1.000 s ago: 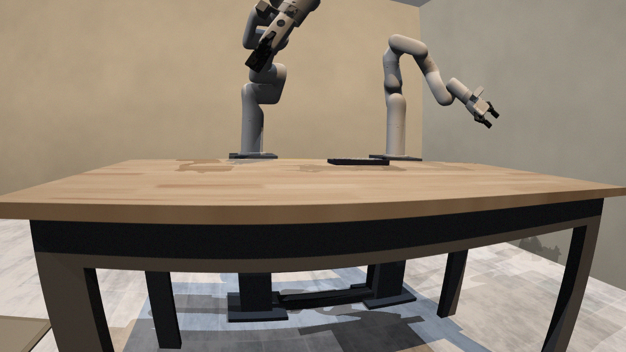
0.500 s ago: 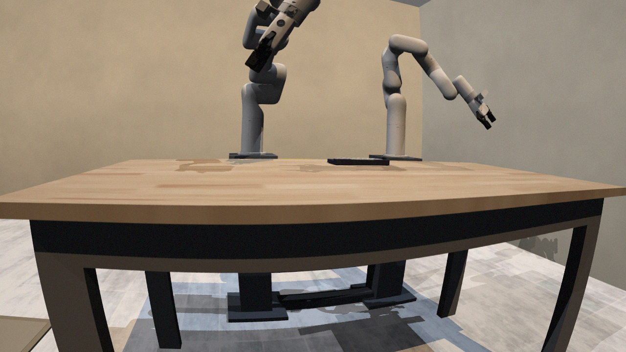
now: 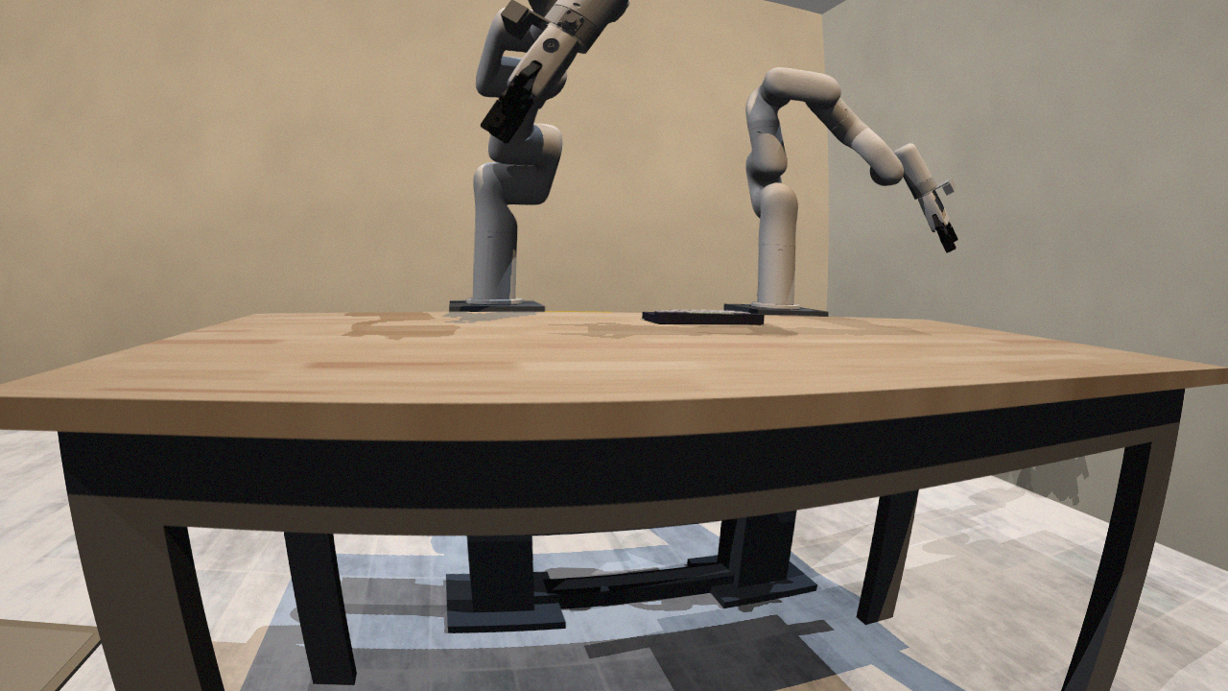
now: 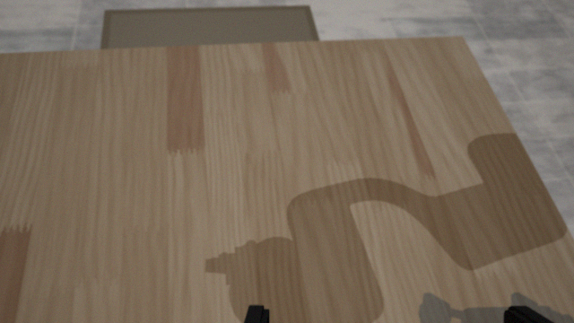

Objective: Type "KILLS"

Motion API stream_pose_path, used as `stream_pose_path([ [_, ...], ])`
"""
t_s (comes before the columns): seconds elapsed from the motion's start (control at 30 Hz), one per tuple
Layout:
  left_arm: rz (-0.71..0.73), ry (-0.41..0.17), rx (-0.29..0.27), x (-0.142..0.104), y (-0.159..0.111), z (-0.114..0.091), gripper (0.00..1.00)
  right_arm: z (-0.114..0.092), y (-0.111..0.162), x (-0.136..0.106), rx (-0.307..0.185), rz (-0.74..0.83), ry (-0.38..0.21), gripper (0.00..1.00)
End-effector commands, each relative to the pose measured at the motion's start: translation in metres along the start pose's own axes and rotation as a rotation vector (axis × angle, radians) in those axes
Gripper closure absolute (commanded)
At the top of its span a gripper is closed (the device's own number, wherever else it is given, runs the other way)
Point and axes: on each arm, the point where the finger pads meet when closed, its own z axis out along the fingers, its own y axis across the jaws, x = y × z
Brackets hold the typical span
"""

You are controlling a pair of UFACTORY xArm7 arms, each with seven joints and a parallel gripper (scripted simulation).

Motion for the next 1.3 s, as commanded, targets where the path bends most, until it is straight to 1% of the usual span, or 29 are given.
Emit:
stream_pose_path([
  [0.0,-0.126,-0.099,0.005,-0.019,-0.025,-0.005,0.0,-0.002,0.0,0.001,0.005,0.003,-0.001,0.0],
  [0.07,-0.167,-0.127,0.002,-0.026,-0.031,-0.007,0.0,-0.002,0.0,0.001,0.005,0.003,-0.001,0.0],
  [0.13,-0.167,-0.127,0.002,-0.026,-0.031,-0.007,0.0,-0.002,0.0,0.001,0.005,0.003,-0.001,0.0],
  [0.2,-0.244,-0.177,-0.004,-0.039,-0.042,-0.012,0.0,-0.002,0.0,0.001,0.005,0.003,-0.001,0.0],
  [0.63,-0.502,-0.339,-0.032,-0.084,-0.07,-0.038,0.0,-0.002,0.0,0.001,0.005,0.003,-0.001,0.0],
  [0.7,-0.502,-0.339,-0.032,-0.084,-0.07,-0.038,0.0,-0.002,0.0,0.001,0.005,0.003,-0.001,0.0],
  [0.8,-0.595,-0.395,-0.045,-0.099,-0.076,-0.05,0.0,-0.002,0.0,0.001,0.005,0.003,-0.001,0.0],
  [1.13,-0.788,-0.511,-0.078,-0.129,-0.083,-0.08,0.0,-0.002,0.0,0.001,0.005,0.003,-0.001,0.0],
  [1.2,-0.818,-0.529,-0.084,-0.133,-0.084,-0.086,0.0,-0.002,0.0,0.001,0.005,0.003,-0.001,0.0],
  [1.27,-0.818,-0.529,-0.084,-0.133,-0.084,-0.086,0.0,-0.002,0.0,0.001,0.005,0.003,-0.001,0.0],
])
